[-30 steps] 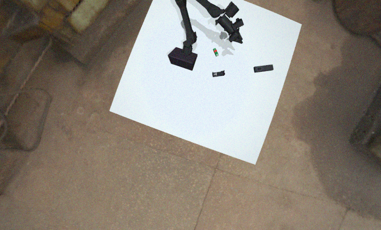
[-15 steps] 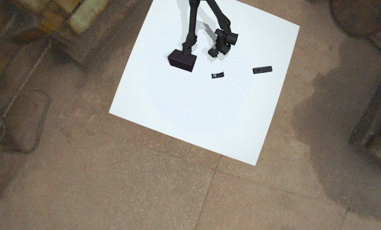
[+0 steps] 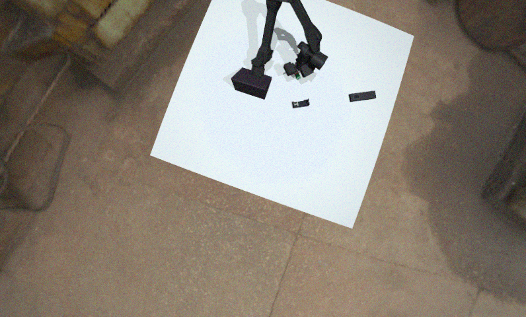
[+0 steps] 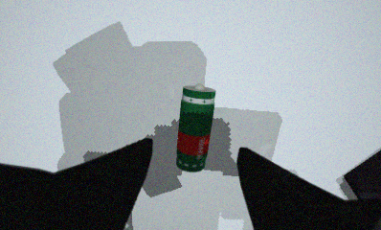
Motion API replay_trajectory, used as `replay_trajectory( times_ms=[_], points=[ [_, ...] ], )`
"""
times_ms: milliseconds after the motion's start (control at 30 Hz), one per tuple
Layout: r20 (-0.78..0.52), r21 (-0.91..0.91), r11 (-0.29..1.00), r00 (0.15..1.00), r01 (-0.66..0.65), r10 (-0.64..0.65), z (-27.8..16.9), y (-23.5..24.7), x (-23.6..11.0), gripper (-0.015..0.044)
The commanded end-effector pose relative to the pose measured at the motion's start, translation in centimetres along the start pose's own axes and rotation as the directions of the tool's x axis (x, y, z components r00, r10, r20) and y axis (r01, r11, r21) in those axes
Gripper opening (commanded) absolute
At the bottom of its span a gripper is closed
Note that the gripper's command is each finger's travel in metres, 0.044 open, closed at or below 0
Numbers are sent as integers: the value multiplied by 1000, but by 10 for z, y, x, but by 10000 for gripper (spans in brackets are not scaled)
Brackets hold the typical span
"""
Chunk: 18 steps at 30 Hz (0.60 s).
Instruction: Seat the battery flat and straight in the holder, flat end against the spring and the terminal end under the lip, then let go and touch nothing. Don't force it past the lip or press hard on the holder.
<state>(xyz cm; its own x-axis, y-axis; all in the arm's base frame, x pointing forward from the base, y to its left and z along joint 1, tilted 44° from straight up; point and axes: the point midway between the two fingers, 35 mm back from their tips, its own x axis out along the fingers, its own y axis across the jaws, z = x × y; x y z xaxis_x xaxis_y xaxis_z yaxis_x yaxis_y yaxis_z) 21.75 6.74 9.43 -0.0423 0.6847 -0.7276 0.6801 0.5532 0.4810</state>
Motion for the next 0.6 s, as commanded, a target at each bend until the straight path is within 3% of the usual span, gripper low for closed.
replay_trajectory(
  times_ms=[0,567],
  points=[
    [-6,9,1000,1000,-3,4,-1,0,6,245],
    [-7,9,1000,1000,-4,4,-1,1,34,245]
  ],
)
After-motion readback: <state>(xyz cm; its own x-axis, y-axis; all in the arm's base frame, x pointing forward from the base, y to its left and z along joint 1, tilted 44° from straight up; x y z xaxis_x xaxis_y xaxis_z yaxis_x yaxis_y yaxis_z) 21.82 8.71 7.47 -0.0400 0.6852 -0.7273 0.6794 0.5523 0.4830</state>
